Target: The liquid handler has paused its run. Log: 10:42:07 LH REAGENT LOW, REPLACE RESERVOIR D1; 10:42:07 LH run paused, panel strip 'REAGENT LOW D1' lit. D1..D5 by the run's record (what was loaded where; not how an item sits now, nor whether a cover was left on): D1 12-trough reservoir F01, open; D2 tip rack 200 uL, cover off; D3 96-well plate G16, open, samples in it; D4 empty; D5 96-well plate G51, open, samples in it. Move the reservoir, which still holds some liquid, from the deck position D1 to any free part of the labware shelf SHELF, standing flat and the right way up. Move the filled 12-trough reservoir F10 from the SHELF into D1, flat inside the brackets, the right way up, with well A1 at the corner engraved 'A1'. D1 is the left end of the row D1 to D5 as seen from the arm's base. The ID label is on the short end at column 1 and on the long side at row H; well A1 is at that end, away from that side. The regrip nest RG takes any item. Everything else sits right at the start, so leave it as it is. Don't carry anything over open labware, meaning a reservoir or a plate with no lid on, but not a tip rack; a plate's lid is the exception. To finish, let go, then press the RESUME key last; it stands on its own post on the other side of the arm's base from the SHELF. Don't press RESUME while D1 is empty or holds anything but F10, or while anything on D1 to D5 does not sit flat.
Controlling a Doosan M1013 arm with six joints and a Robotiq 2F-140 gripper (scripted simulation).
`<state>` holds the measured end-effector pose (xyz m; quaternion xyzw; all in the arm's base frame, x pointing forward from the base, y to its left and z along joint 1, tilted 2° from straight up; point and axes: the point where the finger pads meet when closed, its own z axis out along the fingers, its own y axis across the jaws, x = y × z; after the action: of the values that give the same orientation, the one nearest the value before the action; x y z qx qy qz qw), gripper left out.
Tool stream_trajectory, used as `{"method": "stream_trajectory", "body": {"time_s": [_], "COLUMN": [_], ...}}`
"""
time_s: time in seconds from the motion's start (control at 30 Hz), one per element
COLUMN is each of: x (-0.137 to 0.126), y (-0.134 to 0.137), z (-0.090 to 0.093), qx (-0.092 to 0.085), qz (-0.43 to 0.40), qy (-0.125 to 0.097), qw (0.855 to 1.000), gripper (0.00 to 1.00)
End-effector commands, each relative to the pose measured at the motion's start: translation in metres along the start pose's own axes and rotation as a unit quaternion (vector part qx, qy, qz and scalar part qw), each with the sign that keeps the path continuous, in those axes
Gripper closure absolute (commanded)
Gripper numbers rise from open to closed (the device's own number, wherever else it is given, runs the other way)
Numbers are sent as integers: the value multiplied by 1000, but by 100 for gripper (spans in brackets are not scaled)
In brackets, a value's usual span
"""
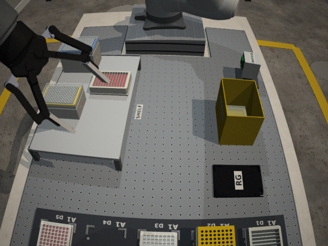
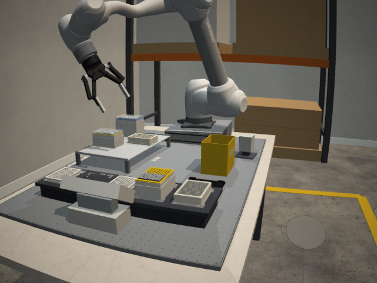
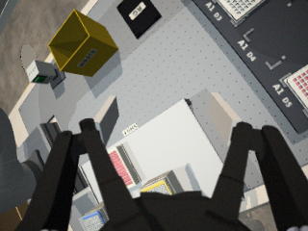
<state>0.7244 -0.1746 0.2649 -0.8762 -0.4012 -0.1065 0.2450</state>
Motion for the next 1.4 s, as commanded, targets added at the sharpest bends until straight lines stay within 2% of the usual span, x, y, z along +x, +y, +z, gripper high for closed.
{"method": "stream_trajectory", "body": {"time_s": [0.0, 0.2, 0.27, 0.37, 0.77, 0.83, 1.13, 1.33, 1.37], "x": [19, 45, 45, 59, 112, 112, 152, 152, 152], "y": [-3, -7, -7, -9, -16, -16, -22, -22, -22], "z": [9, 22, 22, 28, 54, 54, 73, 73, 73], "qx": [-23, -54, -54, -70, -132, -132, -178, -207, -207], "qz": [35, 85, 85, 109, 207, 207, 278, 325, 325], "qy": [-7, -18, -18, -24, -45, -45, -61, -71, -71], "qw": [999, 995, 995, 991, 968, 968, 942, 920, 920], "gripper": [23, 23, 23, 23, 23, 23, 23, 23, 23]}}
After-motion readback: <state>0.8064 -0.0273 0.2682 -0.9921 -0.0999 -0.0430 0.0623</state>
